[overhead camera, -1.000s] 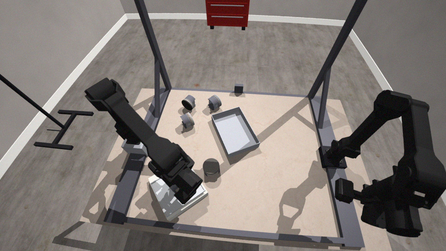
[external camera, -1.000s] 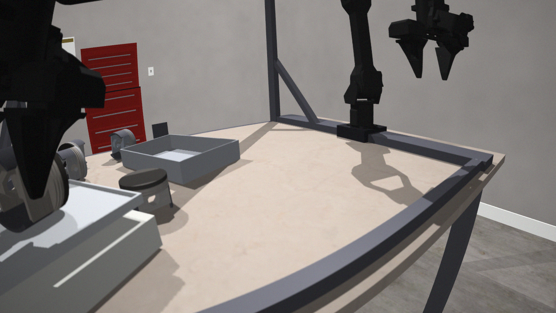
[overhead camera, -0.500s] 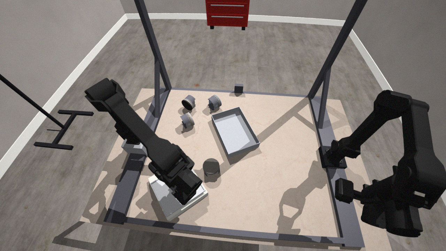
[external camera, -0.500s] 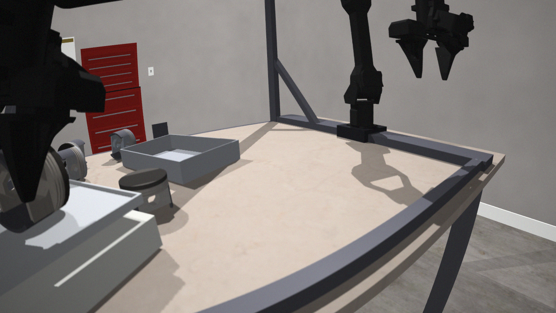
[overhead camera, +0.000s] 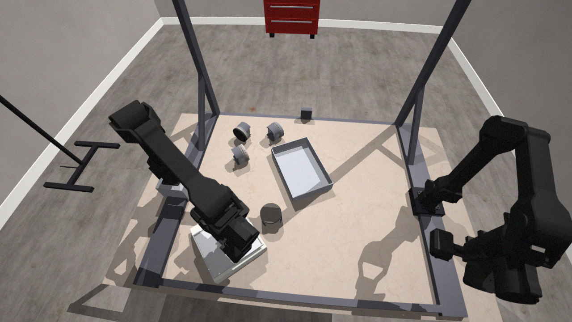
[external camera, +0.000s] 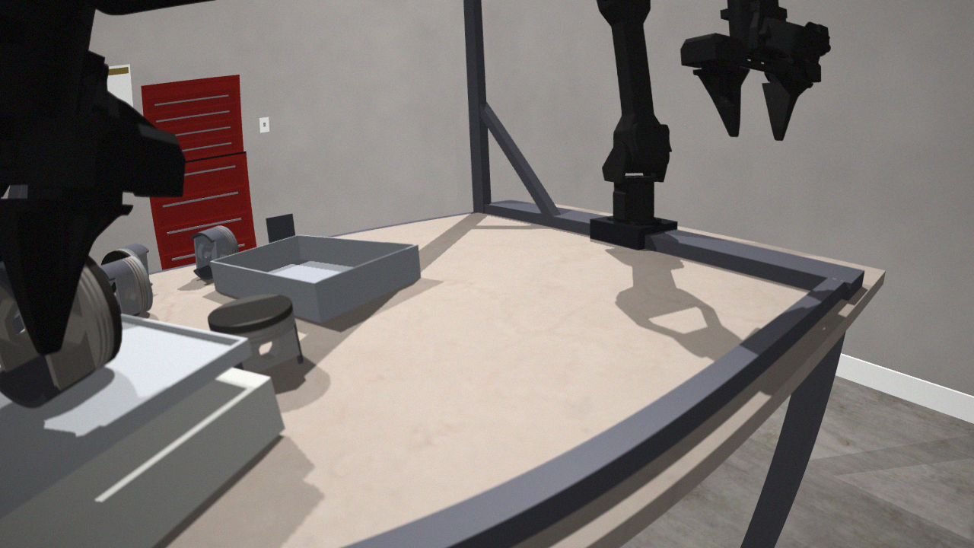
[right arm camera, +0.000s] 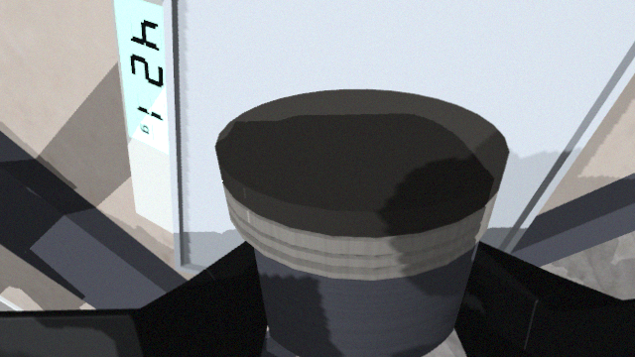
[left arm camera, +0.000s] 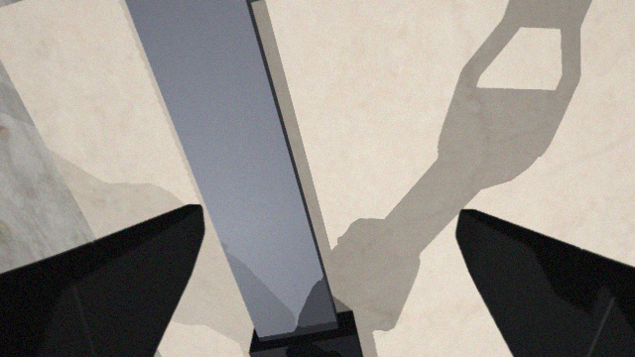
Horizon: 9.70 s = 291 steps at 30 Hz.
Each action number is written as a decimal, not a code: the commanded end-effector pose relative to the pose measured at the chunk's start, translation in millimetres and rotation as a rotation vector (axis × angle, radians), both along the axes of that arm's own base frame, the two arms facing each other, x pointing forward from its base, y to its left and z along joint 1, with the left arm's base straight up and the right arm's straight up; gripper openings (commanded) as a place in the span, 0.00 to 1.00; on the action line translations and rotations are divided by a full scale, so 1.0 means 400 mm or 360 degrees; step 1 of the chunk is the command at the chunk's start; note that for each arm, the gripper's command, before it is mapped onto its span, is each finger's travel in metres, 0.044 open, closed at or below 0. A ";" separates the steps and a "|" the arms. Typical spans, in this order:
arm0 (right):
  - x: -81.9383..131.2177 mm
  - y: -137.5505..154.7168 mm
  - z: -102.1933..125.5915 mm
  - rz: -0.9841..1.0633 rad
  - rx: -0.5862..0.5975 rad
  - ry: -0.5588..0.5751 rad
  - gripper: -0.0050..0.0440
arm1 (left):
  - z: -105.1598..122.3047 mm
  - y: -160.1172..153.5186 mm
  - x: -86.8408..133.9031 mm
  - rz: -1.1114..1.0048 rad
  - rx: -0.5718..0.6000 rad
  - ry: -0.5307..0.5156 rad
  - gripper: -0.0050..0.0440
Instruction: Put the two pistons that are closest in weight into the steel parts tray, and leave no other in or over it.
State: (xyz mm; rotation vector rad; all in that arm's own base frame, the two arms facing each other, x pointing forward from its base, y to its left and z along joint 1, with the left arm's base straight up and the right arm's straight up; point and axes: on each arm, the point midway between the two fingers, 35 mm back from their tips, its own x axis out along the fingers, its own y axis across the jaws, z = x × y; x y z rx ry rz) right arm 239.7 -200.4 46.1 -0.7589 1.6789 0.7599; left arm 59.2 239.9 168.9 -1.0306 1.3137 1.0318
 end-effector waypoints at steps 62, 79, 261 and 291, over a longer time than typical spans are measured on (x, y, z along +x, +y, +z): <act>-0.009 0.014 0.222 -0.0062 -0.0026 -0.0049 0.43 | 0.012 0.009 0.002 -0.0003 0.0027 -0.0008 0.92; -0.028 0.044 0.214 -0.0701 -0.0058 -0.0165 0.43 | 0.012 0.009 0.002 -0.0003 0.0027 -0.0008 0.92; 0.439 0.913 0.233 -0.2543 0.0109 -0.0186 0.43 | 0.012 0.009 0.002 -0.0003 0.0027 -0.0008 0.92; 0.439 0.920 0.212 -0.3398 0.0103 -0.0025 0.43 | 0.012 0.009 0.002 -0.0003 0.0027 -0.0008 0.92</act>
